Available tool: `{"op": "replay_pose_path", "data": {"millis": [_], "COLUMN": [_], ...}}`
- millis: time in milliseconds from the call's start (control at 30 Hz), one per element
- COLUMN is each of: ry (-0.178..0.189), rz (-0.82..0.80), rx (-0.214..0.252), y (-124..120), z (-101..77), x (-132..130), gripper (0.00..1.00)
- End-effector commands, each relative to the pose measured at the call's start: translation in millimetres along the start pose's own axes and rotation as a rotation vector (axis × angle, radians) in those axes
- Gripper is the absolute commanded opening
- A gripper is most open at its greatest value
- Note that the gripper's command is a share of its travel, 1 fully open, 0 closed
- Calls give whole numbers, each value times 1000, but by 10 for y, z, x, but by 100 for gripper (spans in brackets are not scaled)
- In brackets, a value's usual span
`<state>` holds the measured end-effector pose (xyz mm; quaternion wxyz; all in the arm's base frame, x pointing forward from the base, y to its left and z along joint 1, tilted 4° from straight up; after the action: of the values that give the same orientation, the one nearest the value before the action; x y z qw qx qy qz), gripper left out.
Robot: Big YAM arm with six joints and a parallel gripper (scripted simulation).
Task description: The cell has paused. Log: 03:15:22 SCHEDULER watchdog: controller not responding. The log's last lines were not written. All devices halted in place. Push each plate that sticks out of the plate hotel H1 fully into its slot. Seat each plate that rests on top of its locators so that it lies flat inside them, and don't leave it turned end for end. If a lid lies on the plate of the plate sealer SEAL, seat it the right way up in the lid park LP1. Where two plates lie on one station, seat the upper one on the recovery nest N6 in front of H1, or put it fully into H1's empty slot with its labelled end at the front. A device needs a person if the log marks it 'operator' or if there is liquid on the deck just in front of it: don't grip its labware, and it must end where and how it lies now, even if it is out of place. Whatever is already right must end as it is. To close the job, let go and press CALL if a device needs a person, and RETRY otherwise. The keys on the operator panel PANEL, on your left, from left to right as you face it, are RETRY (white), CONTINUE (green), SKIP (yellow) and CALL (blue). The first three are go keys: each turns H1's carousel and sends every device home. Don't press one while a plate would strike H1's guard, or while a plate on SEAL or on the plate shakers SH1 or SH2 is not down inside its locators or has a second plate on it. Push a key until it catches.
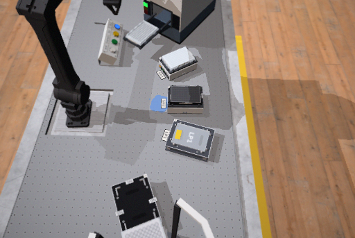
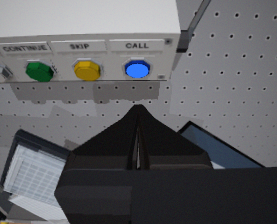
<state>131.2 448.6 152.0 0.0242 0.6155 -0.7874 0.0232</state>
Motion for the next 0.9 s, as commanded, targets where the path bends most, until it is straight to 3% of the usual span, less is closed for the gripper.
{"op": "replay_pose_path", "data": {"millis": [0,133,167,300,367,867], "ry": [-60,-69,-31,-58,-32,-32], "rz": [-3,-3,-3,-3,0,0], "rx": [0,0,-1,0,0,0], "y": [33,35,36,40,5,5], "z": [-328,-410,-255,-454,-307,-307], "x": [-147,-136,-165,-138,-83,-83], "gripper": [0,0,0,0,0,0]}}
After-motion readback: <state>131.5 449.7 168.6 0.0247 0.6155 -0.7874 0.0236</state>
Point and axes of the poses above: the point where the finger pads meet when closed, its own z axis out along the fingers, its own x axis across the jaws, y = z × x, the point moved 4 cm from there along -z, back along the fingers, and after that the axes turned 11 degrees about z, right-handed, at the moved point
